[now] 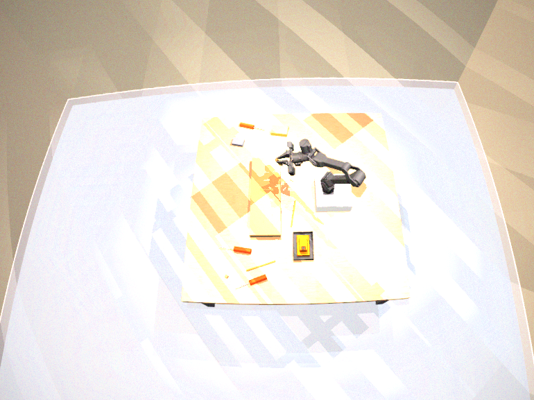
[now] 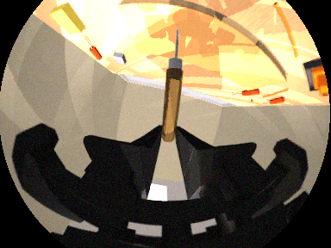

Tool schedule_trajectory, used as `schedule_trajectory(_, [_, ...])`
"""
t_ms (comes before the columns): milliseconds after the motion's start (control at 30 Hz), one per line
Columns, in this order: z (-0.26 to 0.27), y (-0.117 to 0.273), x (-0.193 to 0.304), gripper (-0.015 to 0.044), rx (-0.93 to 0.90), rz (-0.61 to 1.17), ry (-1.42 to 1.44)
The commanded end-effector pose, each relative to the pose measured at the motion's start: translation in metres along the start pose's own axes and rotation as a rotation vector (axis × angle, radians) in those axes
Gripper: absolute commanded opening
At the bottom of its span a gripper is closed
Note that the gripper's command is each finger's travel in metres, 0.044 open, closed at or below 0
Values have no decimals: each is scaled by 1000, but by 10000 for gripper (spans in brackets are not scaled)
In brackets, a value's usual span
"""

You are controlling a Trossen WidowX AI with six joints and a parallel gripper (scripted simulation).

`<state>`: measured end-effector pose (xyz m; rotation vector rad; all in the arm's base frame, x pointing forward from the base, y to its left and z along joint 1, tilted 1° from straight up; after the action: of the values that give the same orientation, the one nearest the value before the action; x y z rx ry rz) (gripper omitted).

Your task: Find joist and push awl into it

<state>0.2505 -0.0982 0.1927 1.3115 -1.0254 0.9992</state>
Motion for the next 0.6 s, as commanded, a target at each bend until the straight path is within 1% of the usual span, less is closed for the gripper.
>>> schedule_trajectory(0, [3,-7,0,0,-20,-43,108])
schedule_trajectory(267, [7,-19,-4,0,-33,-127,350])
schedule_trajectory(567, [16,-31,-11,0,-46,-271,619])
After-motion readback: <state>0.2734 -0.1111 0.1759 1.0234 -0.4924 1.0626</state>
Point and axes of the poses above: the point midway between the two fingers, 35 mm back from their tips, its own y axis back along the fingers, its own z axis across the jaws, x = y × z, the point moved 2 cm from there along y, back along the fingers, and after that the axes turned 11 degrees about -y, right-handed, at the moved point
